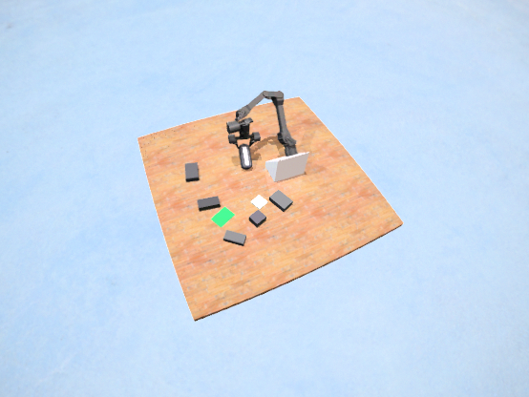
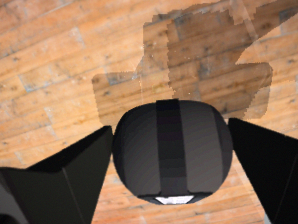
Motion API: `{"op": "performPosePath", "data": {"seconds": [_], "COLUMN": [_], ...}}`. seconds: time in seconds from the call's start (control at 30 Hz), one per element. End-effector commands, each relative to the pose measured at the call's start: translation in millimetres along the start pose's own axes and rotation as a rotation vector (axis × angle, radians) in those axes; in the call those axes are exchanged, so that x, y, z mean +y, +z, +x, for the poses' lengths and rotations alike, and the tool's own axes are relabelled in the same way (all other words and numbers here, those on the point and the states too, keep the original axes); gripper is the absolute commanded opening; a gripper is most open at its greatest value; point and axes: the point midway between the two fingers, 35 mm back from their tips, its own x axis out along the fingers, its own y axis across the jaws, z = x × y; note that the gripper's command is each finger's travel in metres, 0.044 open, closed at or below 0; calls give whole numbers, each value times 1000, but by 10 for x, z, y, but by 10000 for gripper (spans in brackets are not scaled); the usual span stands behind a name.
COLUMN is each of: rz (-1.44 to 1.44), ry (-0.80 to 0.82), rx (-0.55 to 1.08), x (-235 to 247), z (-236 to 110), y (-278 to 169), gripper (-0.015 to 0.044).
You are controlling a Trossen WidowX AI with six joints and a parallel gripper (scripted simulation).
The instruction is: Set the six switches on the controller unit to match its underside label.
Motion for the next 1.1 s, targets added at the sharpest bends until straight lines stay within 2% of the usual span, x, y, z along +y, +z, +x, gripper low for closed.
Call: {"op": "performPosePath", "data": {"seconds": [0.0,1.07], "rz": [-9,-9], "ry": [-11,-10], "rx": [11,10], "x": [-29,-30], "z": [49,257], "y": [-10,139], "gripper": [338,338]}}
